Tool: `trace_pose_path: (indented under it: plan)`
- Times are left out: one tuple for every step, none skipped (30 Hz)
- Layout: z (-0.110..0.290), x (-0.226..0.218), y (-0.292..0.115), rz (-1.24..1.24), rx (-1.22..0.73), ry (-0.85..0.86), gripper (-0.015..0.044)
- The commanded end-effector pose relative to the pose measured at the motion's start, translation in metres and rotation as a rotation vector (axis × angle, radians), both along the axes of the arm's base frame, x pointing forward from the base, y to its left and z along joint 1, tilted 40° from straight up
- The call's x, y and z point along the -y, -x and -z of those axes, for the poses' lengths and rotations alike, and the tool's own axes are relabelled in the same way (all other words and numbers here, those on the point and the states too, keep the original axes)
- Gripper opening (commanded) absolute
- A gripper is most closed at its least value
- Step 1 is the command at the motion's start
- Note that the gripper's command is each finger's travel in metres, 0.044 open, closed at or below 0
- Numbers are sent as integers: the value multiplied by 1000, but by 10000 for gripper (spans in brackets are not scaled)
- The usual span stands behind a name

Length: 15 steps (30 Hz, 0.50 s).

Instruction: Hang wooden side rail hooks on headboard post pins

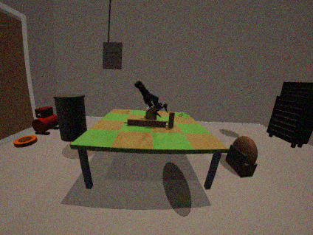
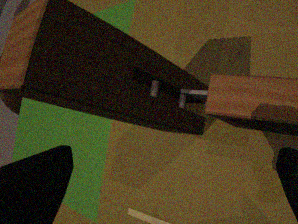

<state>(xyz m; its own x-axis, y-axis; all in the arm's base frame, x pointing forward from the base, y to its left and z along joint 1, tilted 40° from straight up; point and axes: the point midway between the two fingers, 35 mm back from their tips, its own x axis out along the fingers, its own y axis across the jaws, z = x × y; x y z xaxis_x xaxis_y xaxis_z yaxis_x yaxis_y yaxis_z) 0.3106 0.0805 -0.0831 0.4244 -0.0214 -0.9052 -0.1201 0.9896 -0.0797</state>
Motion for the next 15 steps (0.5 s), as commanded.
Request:
trace_pose_path:
  plan:
    - [-8, 6, -6, -427, 17, 137, 440]
    - [-9, 7, -6, -478, 20, 155, 440]
    - [-10, 7, -7, -529, 23, 174, 440]
    - [-10, 8, -7, -579, 27, 192, 440]
    - [-11, 9, -8, -630, 31, 211, 440]
    - [-12, 9, -8, -680, 35, 230, 440]
    - [-13, 10, -9, -731, 40, 249, 440]
    - [-13, 11, -10, -781, 45, 269, 440]
    - [-14, 12, -10, -831, 51, 289, 440]
    - [-15, 12, -11, -881, 56, 308, 440]
    - [-15, 13, -11, -923, 62, 325, 440]
    - [-16, 13, -11, -948, 65, 335, 440]
    - [-16, 13, -12, -956, 66, 339, 440]
    - [-16, 13, -12, -956, 66, 339, 440]
    - [-16, 13, -12, -956, 66, 339, 440]
